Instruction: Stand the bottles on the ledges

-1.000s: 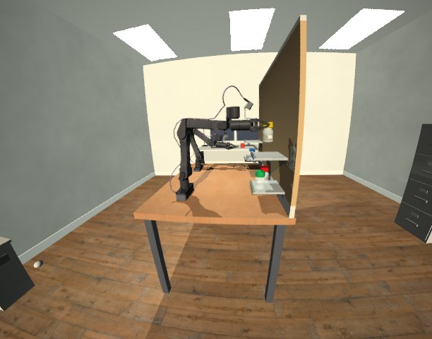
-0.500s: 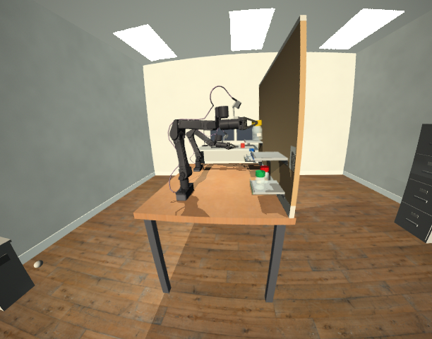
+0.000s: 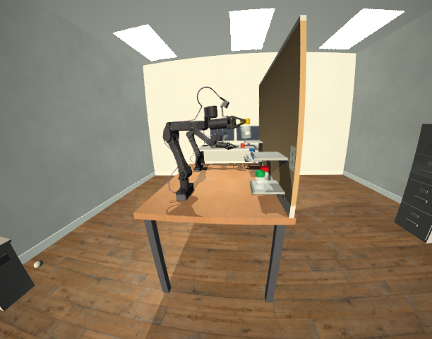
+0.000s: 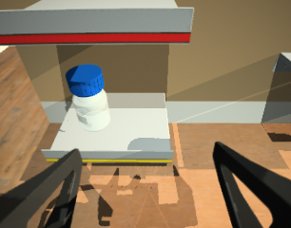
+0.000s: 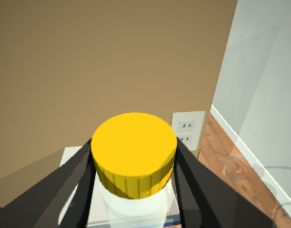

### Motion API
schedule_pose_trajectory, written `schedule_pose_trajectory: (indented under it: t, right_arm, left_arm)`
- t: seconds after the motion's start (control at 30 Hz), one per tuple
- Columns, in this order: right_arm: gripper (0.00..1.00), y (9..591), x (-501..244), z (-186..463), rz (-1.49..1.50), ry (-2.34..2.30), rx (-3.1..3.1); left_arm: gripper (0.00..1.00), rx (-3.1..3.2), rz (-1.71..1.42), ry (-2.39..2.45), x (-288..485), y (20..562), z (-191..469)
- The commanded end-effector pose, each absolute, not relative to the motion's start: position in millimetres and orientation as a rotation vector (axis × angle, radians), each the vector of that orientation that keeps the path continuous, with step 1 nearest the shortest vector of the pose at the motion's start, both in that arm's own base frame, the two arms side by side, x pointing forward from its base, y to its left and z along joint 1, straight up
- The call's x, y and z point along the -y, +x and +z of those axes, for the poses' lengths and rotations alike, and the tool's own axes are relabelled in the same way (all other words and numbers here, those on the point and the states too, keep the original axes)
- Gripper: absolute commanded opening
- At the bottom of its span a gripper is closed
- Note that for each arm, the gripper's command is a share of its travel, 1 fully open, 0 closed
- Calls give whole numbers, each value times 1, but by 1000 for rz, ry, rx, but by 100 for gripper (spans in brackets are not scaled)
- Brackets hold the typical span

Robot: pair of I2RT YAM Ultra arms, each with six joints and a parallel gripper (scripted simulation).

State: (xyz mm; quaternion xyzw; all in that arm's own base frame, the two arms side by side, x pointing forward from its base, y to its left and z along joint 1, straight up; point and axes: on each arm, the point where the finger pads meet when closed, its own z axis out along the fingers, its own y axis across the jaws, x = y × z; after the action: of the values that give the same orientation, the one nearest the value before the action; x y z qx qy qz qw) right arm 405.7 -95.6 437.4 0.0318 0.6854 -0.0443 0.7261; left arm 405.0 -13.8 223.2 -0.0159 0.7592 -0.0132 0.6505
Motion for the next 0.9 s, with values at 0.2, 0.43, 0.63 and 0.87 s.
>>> schedule_pose_trajectory:
  t: [0.2, 0.43, 0.63, 0.87]
  right_arm:
    - [50, 375, 91, 446, -97, 56, -1483]
    - [50, 373, 91, 439, -90, 60, -1505]
    - [50, 373, 91, 420, -70, 70, -1556]
    - [50, 375, 91, 422, -76, 68, -1554]
  left_arm:
    - [100, -1683, -41, -35, 14, 405, 237]
    - [100, -1683, -41, -35, 14, 405, 237]
    - [100, -1683, -41, -35, 14, 405, 237]
    - [100, -1683, -41, -35, 14, 405, 237]
